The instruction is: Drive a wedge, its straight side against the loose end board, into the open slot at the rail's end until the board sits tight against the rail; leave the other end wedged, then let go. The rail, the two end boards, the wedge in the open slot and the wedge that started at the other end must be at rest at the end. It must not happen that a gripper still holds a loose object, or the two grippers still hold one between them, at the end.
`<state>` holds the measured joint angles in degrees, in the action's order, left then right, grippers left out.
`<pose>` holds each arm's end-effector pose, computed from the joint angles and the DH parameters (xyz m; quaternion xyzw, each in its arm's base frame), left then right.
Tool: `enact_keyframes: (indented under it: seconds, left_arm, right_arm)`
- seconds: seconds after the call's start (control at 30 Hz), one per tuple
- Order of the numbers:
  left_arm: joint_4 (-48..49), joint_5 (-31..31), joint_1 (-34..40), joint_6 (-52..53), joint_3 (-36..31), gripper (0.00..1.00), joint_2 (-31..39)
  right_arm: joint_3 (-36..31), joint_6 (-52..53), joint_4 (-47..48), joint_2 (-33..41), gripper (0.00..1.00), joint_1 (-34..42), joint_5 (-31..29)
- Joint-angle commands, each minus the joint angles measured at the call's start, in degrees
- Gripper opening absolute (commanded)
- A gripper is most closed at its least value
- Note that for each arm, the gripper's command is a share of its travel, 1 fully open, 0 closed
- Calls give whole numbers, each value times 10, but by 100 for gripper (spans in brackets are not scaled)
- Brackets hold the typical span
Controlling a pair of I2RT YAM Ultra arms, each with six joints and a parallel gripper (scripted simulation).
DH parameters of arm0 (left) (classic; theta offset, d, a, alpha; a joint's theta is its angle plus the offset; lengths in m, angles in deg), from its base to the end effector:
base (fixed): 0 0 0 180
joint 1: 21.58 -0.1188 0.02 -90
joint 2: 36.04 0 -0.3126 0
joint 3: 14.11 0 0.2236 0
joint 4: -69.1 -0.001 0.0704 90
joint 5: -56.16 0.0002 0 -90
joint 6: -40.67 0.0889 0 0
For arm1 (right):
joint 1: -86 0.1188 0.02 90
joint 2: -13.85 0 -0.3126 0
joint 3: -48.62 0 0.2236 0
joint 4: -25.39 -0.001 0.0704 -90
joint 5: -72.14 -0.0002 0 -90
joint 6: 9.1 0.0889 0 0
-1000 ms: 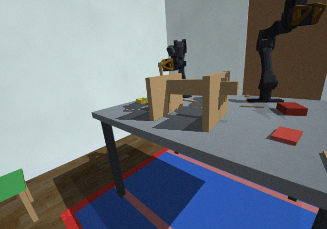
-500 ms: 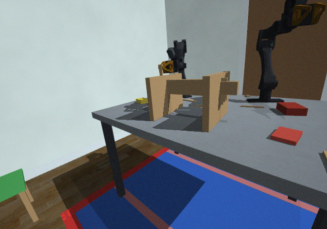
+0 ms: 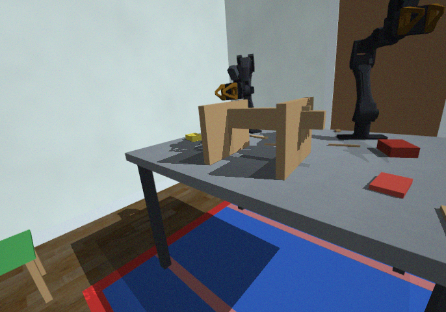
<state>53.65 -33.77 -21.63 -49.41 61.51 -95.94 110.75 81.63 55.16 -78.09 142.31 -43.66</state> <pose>0.2378 0.0011 0.4504 -0.0004 0.7054 -0.0006 0.7088 0.2394 0.2911 0.3198 -0.1819 0.6835 0.1902 0.6808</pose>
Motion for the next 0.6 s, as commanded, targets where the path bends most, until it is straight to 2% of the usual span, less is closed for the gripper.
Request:
enact_keyframes:
  seconds: [0.0,0.27,0.3,0.5,0.53,0.57]
  left_arm:
    - [12,-2,3,2,20,40,3]
    - [12,-2,3,2,20,40,3]
    - [12,-2,3,2,20,40,3]
    - [12,-2,3,2,20,40,3]
    - [12,-2,3,2,20,40,3]
    - [12,-2,3,2,20,40,3]
  right_arm:
    - [20,-1,22,22,36,2,-2]
    - [20,-1,22,22,36,2,-2]
    - [24,-2,-15,24,36,2,-2]
    - [25,-1,-5,27,36,2,-2]
    - [31,-1,-32,29,36,1,-1]
    - [29,-1,-11,29,36,3,-2]
